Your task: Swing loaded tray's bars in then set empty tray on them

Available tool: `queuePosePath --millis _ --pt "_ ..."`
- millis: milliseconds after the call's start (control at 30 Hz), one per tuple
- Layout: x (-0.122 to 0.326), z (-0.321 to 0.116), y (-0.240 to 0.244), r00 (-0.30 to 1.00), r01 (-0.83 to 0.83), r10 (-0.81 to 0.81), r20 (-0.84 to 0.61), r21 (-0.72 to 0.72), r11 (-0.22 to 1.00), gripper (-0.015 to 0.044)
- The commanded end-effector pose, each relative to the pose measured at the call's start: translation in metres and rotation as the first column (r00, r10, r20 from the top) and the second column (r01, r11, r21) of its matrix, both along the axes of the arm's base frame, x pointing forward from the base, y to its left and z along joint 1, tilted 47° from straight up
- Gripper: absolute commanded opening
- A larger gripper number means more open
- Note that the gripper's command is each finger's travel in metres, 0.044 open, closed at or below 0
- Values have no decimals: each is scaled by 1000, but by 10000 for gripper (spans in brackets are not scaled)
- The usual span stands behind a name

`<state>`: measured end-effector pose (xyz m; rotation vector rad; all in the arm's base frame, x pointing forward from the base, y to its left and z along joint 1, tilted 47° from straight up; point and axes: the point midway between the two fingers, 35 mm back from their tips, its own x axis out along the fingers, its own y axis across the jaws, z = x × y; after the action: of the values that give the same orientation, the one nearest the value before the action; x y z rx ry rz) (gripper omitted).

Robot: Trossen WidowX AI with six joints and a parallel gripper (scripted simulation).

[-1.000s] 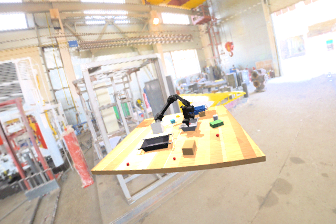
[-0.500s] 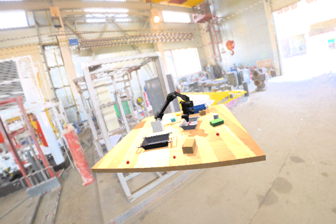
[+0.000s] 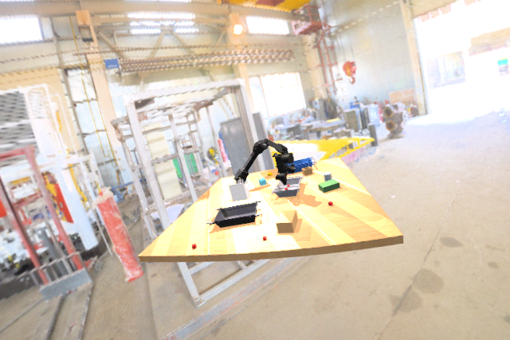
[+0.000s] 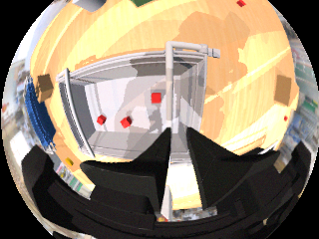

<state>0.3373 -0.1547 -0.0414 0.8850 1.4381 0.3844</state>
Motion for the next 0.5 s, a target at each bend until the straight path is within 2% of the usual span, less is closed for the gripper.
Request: queuePosePath --millis 0,100,467 --pt "0 0 0 1000 2 -2 -1 0 1000 81" --pt "0 0 0 1000 2 -2 -1 0 1000 3" --pt "0 0 0 1000 0 0 0 0 1000 0"
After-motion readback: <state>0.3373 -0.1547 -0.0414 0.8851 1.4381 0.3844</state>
